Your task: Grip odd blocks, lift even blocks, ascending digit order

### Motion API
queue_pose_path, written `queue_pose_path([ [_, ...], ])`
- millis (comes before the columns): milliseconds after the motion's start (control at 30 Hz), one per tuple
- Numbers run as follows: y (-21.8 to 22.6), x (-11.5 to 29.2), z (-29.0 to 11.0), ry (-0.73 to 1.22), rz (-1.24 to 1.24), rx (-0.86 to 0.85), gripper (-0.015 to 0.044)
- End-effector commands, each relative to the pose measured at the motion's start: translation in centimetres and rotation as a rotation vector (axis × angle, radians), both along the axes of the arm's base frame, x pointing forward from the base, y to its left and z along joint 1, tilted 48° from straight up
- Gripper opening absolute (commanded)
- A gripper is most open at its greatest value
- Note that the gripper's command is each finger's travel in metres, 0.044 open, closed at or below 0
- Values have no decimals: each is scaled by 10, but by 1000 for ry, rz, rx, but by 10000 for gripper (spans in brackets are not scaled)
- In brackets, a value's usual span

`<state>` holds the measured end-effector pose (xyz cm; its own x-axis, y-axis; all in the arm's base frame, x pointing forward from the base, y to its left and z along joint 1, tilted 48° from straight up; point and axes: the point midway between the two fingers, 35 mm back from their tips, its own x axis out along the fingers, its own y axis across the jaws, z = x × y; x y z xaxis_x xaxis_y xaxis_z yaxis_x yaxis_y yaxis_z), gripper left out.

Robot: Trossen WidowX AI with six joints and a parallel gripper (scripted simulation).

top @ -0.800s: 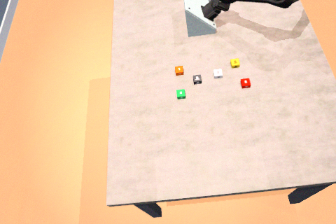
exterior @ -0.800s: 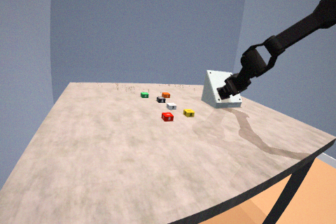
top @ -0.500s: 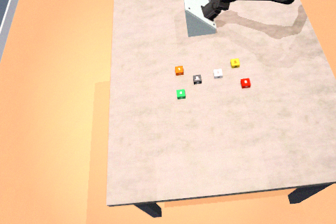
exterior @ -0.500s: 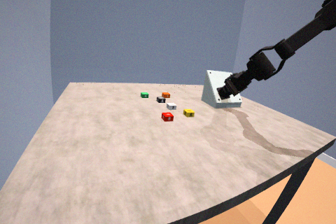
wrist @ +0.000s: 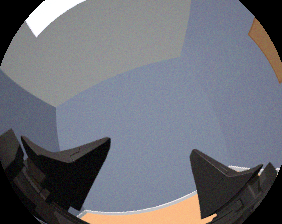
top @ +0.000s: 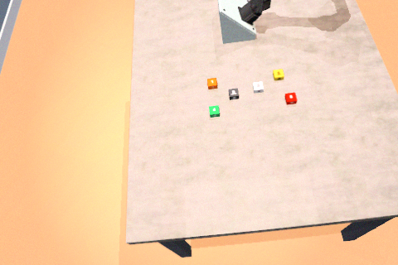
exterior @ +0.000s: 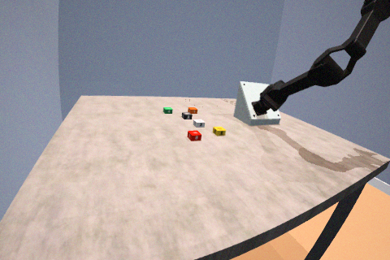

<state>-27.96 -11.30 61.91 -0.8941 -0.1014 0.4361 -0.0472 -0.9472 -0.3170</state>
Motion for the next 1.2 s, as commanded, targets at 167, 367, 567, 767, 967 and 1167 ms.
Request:
queue_pose_path([
  [167,-138,-31,-96,-235,297,319,400],
  [367,-222,-14,-170,-364,508,539,400],
  [567,-291,29,-249,-477,722,767,400],
  [767,-339,93,-329,-577,935,1005,400],
  [967,-362,170,-407,-669,1144,1254,400],
  [1167,-358,254,-481,-760,1342,1522,400],
])
